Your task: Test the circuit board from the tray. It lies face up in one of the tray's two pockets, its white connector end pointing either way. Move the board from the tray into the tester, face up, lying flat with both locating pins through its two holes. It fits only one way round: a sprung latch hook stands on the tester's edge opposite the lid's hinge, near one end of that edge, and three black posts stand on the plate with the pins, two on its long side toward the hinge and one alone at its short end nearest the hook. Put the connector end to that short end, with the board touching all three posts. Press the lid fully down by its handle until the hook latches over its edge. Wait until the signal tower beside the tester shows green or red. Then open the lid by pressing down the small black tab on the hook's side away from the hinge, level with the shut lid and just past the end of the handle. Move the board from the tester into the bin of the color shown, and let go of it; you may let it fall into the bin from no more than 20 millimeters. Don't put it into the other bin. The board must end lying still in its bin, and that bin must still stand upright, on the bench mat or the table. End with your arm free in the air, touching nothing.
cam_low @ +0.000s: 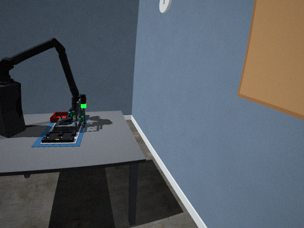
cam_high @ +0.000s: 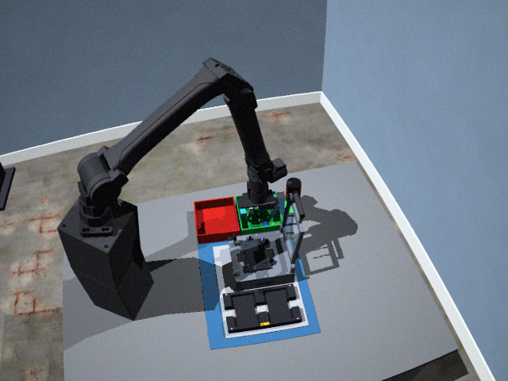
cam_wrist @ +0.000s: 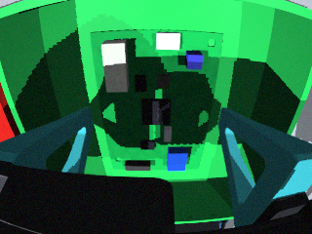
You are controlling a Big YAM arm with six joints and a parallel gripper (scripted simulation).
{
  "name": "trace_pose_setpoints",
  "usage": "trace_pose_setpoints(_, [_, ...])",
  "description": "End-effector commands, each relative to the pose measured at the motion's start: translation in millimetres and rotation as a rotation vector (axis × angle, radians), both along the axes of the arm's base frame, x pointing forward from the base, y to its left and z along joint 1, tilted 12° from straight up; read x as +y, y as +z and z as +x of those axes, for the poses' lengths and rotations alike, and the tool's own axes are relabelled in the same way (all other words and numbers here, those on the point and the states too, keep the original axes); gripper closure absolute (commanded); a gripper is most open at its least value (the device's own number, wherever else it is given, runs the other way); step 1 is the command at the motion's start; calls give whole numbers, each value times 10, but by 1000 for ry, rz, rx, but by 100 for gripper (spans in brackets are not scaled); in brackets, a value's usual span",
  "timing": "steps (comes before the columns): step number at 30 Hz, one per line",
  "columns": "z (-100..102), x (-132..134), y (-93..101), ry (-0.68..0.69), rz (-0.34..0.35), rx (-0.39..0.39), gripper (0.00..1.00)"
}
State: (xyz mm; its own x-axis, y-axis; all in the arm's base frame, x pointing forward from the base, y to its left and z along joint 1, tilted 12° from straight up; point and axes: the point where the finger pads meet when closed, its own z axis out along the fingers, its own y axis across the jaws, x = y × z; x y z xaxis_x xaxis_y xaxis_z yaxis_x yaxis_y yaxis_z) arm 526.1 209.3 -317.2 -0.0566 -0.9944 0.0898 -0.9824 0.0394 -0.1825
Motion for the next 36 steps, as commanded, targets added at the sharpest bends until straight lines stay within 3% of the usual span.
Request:
trace_pose_setpoints(1, [72,-18,-41,-3,7,-7,8])
trace_pose_setpoints(4, [-3,-38,-50,-2,1,6,8])
trace_pose_setpoints(6, [100,42,216,-1,13,-20,8])
trace_pose_setpoints(11, [21,149,396,5,14,-19,8])
trace_pose_setpoints(17, [-58,179,770,5,13,-20,8])
trace_pose_setpoints(19, [-58,179,770,5,13,-20,8])
trace_pose_setpoints(28, [-177,228,1343,5,13,-20,8])
trace_pose_setpoints(36, [-196,204,1515,-1,13,-20,8])
